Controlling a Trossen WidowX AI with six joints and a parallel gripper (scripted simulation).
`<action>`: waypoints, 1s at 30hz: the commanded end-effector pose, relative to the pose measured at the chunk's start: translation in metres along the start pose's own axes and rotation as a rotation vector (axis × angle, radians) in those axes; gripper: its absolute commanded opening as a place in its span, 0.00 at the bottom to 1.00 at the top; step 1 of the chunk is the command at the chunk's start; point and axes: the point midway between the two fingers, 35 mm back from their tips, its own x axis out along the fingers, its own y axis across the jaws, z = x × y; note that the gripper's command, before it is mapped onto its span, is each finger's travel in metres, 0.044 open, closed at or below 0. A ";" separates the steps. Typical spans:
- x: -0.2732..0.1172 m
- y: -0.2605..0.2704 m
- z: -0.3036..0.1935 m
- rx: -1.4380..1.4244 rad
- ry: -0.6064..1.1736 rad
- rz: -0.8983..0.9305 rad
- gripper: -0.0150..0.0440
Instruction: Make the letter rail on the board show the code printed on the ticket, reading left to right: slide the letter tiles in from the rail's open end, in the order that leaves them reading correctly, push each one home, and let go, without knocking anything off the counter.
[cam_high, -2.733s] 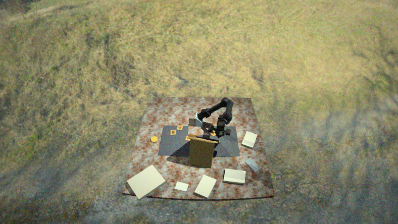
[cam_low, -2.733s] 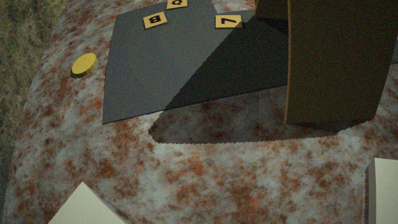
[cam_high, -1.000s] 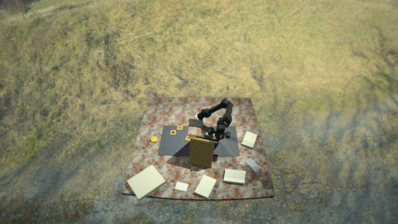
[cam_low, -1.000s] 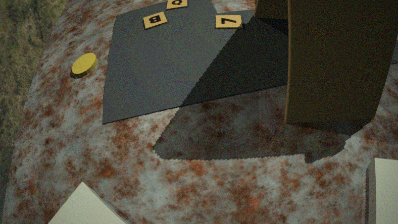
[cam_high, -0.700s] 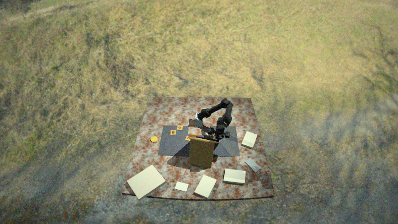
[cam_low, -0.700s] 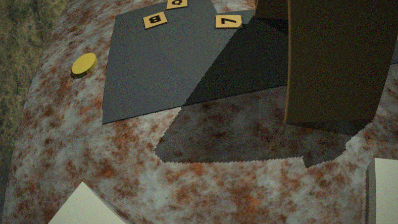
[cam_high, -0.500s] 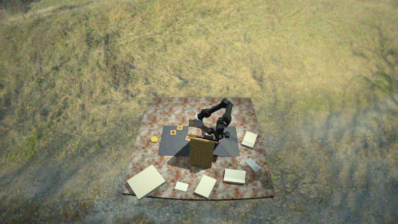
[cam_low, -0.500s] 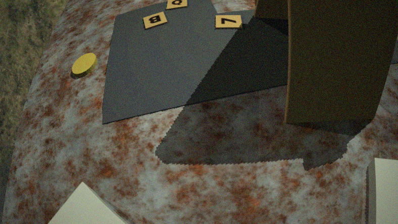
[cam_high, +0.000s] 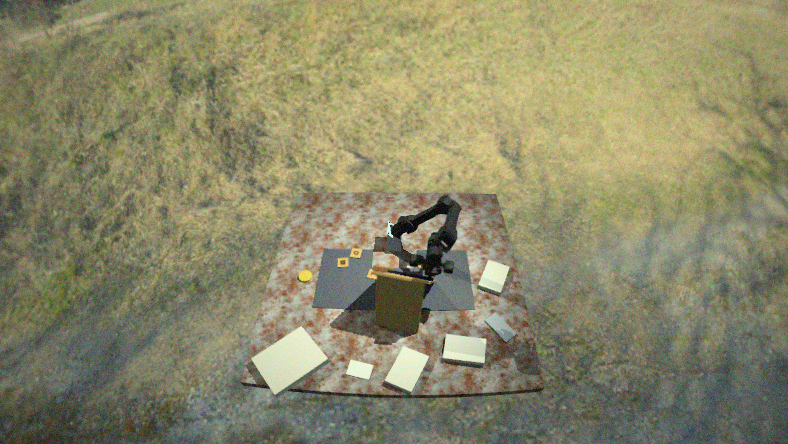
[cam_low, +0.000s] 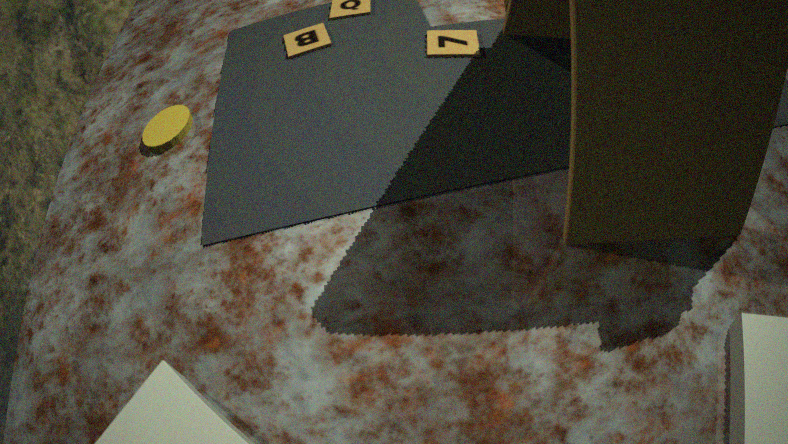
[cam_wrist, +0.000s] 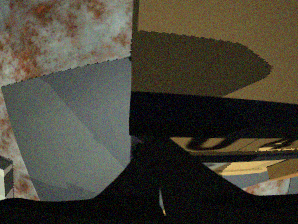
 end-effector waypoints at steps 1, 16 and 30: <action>0.001 -0.002 0.000 -0.003 0.000 0.002 0.25; -0.006 -0.001 -0.005 -0.002 0.001 0.001 0.25; -0.022 -0.001 -0.019 -0.001 0.002 0.000 0.25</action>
